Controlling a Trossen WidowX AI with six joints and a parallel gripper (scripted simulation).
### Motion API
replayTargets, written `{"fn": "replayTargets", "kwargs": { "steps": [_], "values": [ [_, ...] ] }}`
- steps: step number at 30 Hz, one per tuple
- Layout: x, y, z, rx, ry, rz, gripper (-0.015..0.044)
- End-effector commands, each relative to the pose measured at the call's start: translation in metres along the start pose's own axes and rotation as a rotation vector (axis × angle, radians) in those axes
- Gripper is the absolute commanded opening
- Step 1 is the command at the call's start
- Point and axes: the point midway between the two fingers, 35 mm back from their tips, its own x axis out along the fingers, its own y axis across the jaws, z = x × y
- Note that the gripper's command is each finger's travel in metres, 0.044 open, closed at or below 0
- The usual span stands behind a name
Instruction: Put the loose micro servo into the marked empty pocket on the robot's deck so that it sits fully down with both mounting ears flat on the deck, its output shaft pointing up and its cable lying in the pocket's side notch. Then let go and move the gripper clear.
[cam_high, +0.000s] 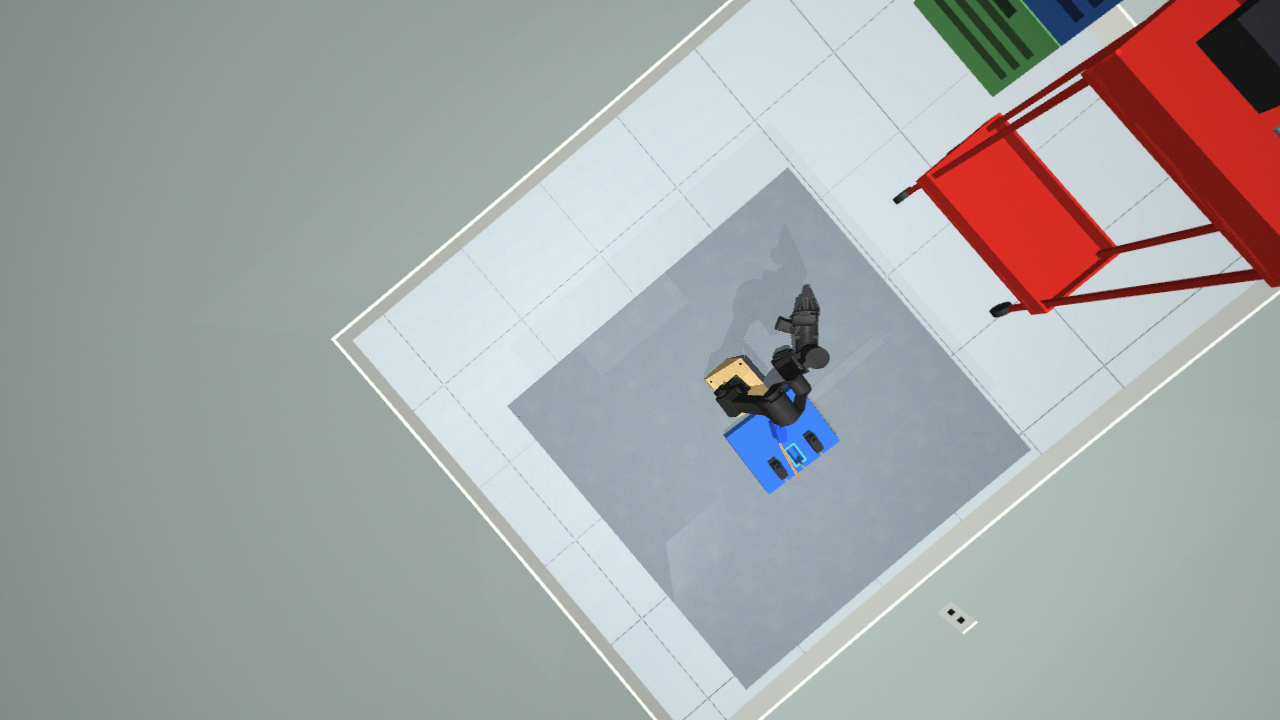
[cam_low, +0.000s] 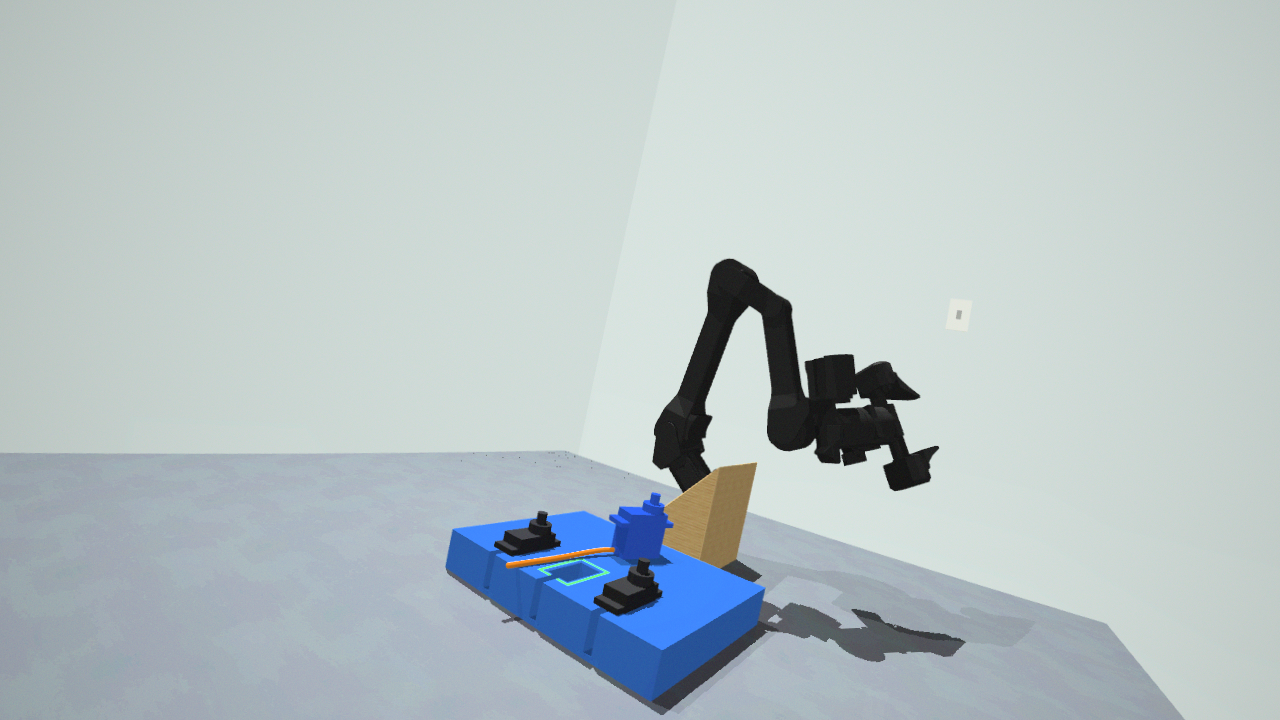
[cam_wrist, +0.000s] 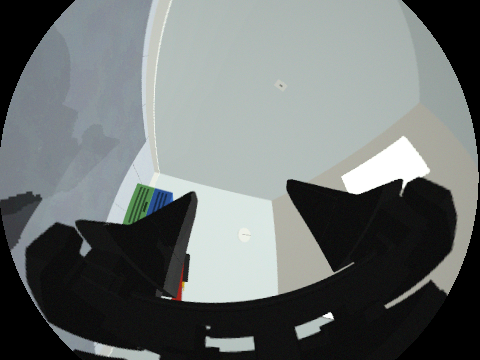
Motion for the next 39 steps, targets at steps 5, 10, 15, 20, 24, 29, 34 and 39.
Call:
{"fn": "replayTargets", "kwargs": {
  "steps": [5, 10, 15, 20, 24, 29, 34, 39],
  "values": [
    [-0.002, 0.004, -0.011, 0.071, 0.041, 0.019, 0.0269],
    [-0.008, 0.012, -0.03, 0.215, 0.122, 0.051, 0.0137],
    [-0.016, 0.02, -0.051, 0.361, 0.211, 0.078, 0.0006],
    [-0.027, 0.029, -0.07, 0.508, 0.302, 0.094, 0.0],
    [-0.036, 0.037, -0.084, 0.622, 0.377, 0.109, 0.0],
    [-0.051, 0.047, -0.101, 0.758, 0.474, 0.121, 0.0],
    [-0.065, 0.057, -0.115, 0.901, 0.569, 0.126, 0.0],
    [-0.082, 0.067, -0.126, 1.046, 0.665, 0.127, 0.0]
  ]
}}
